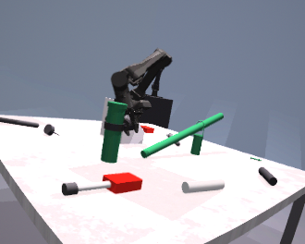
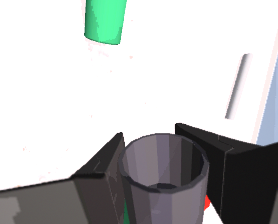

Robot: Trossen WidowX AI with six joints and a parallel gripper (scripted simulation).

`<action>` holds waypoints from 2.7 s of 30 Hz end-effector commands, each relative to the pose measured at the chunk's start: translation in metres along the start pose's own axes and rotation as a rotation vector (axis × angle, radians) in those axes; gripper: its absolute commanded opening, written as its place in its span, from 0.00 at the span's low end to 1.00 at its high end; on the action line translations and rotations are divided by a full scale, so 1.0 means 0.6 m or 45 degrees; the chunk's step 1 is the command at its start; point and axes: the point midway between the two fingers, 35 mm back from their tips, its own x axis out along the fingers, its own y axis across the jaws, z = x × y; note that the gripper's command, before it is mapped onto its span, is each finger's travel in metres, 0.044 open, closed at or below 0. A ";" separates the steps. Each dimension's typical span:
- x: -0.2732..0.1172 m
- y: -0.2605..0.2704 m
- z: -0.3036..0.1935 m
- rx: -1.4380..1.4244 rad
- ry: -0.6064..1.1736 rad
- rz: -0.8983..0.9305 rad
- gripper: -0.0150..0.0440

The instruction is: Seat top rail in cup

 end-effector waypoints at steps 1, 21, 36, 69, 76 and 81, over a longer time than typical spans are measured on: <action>0.003 -0.004 0.000 0.041 0.025 0.004 0.25; 0.014 -0.022 -0.002 0.185 0.107 0.004 0.25; 0.016 -0.026 -0.003 0.219 0.126 0.003 0.25; 0.000 -0.040 0.016 0.213 0.123 0.002 0.97; -0.026 -0.063 0.050 0.223 0.127 0.004 1.00; -0.035 -0.070 0.063 0.227 0.128 0.004 1.00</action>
